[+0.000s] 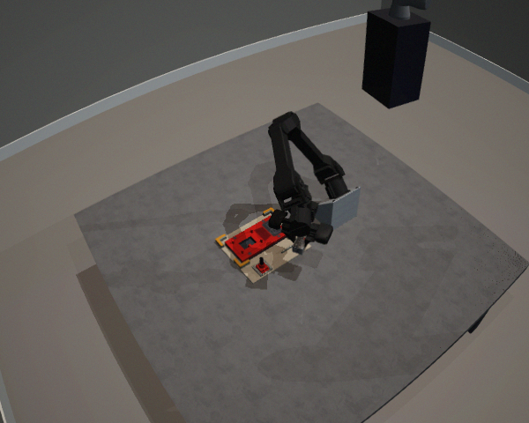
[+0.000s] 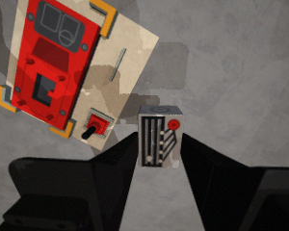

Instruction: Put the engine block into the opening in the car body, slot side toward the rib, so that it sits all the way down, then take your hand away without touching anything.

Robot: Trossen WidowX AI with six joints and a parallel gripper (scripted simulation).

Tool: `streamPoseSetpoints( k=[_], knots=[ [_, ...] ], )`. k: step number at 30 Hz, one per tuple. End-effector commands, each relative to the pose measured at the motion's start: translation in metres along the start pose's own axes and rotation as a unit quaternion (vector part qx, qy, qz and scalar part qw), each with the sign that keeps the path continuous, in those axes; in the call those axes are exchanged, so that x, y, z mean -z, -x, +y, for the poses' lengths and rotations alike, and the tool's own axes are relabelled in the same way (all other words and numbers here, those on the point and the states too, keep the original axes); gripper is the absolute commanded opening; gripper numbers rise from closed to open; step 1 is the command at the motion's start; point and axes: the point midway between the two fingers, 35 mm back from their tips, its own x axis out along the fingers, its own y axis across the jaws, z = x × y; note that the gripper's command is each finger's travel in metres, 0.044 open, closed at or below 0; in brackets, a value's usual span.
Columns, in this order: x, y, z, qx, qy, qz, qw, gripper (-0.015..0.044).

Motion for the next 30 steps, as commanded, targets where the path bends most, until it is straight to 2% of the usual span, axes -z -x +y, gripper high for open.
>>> streamPoseSetpoints(
  k=[1, 15, 30],
  knots=[
    [0.001, 0.009, 0.0, 0.003, -0.004, 0.005, 1.0, 0.0],
    [0.007, 0.001, 0.023, 0.012, -0.216, 0.007, 0.976, 0.0],
    [0.011, -0.008, 0.052, 0.02, -0.458, 0.005, 0.889, 0.0]
  ],
)
